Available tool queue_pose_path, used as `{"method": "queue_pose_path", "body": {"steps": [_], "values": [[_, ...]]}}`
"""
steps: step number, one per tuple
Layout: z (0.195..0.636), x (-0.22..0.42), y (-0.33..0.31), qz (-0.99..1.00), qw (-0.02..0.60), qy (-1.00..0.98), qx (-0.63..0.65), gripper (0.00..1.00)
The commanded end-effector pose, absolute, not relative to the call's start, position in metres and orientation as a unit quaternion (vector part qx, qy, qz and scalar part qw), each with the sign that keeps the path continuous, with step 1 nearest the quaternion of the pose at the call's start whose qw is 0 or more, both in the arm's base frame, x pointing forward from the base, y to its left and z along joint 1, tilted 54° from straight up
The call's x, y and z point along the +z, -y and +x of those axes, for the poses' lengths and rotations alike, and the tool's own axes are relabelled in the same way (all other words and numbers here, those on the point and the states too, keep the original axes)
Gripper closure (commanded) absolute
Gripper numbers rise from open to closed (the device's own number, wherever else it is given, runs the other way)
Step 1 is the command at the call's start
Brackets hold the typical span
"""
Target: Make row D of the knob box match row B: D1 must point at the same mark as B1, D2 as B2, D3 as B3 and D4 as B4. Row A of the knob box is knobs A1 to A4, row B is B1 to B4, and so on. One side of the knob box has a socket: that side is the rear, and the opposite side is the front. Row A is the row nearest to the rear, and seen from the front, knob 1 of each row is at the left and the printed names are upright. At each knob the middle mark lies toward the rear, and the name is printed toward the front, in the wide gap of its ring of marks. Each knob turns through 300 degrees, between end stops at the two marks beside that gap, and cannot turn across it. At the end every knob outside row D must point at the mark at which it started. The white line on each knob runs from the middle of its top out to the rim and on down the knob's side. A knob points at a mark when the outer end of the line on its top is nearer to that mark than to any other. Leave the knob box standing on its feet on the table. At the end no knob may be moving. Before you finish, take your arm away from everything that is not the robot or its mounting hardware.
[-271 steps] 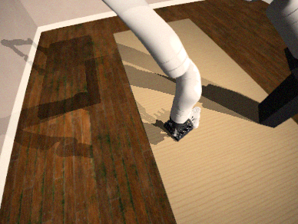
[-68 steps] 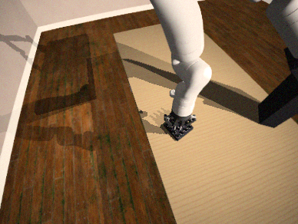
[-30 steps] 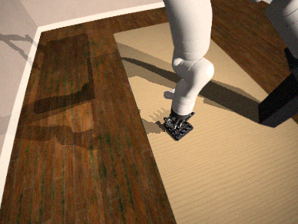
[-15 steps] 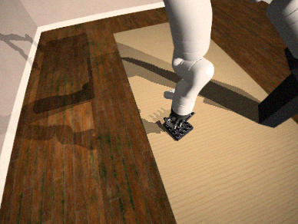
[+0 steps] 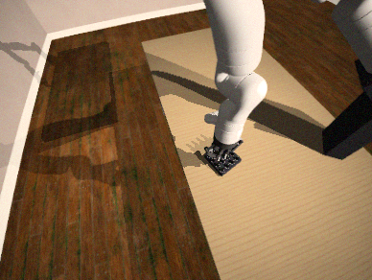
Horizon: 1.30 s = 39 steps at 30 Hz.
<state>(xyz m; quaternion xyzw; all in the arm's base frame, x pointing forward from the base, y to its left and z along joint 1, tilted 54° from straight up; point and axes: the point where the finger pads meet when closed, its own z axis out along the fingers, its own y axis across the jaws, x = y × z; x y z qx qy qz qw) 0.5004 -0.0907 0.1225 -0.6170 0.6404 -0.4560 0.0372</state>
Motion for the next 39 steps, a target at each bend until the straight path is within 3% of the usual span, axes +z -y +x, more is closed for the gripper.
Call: {"method": "queue_pose_path", "body": {"steps": [1,39], "values": [[0.501,0.122,0.091,-0.617,0.038,-0.64,-0.456,0.81],[0.523,0.102,0.11,-0.617,0.038,-0.64,-0.455,0.81]]}}
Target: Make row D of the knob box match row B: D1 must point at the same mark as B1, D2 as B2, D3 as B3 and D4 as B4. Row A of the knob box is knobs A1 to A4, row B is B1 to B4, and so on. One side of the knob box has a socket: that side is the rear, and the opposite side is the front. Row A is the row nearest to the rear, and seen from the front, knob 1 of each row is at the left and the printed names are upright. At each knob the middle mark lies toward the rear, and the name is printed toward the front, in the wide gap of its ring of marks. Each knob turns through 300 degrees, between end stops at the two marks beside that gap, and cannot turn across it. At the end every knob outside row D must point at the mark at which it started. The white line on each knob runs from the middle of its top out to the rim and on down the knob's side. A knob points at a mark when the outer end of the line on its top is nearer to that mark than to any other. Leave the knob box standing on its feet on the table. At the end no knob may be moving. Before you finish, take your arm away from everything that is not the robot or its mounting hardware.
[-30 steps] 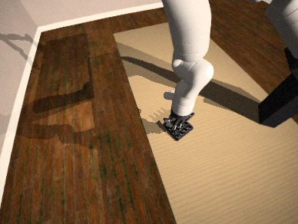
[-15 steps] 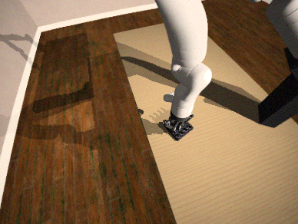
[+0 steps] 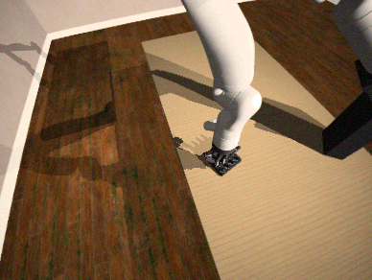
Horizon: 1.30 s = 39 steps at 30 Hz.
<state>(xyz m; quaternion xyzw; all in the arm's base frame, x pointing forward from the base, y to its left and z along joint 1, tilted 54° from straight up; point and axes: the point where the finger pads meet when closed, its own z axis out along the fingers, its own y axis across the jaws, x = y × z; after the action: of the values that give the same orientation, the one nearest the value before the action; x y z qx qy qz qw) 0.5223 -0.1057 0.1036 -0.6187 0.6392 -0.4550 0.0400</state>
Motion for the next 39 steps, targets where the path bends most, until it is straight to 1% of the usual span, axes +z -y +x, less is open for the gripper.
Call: {"method": "queue_pose_path", "body": {"steps": [1,39], "values": [[0.5235,0.1017,0.1101,-0.617,0.038,-0.64,-0.455,0.81],[0.5277,0.0979,0.1137,-0.617,0.038,-0.64,-0.455,0.81]]}}
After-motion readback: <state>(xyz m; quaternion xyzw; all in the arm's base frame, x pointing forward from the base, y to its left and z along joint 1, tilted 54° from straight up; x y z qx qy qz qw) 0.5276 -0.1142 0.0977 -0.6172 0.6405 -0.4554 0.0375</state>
